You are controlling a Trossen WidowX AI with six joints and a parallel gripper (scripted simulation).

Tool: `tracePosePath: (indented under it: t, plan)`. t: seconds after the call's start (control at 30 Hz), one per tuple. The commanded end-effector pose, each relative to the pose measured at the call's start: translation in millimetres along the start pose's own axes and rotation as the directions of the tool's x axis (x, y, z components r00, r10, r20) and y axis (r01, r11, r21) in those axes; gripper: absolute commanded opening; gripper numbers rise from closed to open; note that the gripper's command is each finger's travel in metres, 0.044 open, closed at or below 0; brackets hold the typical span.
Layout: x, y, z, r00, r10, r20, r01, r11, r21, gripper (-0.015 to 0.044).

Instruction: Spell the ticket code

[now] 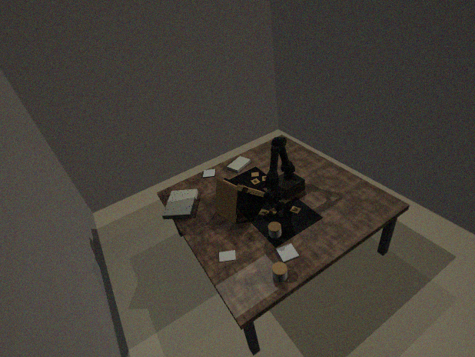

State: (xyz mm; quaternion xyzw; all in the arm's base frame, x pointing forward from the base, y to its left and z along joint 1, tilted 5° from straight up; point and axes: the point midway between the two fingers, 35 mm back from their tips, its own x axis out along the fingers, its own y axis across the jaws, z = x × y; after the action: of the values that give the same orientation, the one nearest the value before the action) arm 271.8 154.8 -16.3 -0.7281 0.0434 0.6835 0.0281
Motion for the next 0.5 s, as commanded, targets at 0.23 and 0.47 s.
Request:
tracePosePath:
  t: [0.23,0.47]
  plan:
    - [-19,-5,-26,0.994,-0.077,-0.072,0.09,0.973,0.212,0.0]
    - [-30,-6,-40,0.987,-0.114,-0.113,0.146,0.932,0.332,0.0]
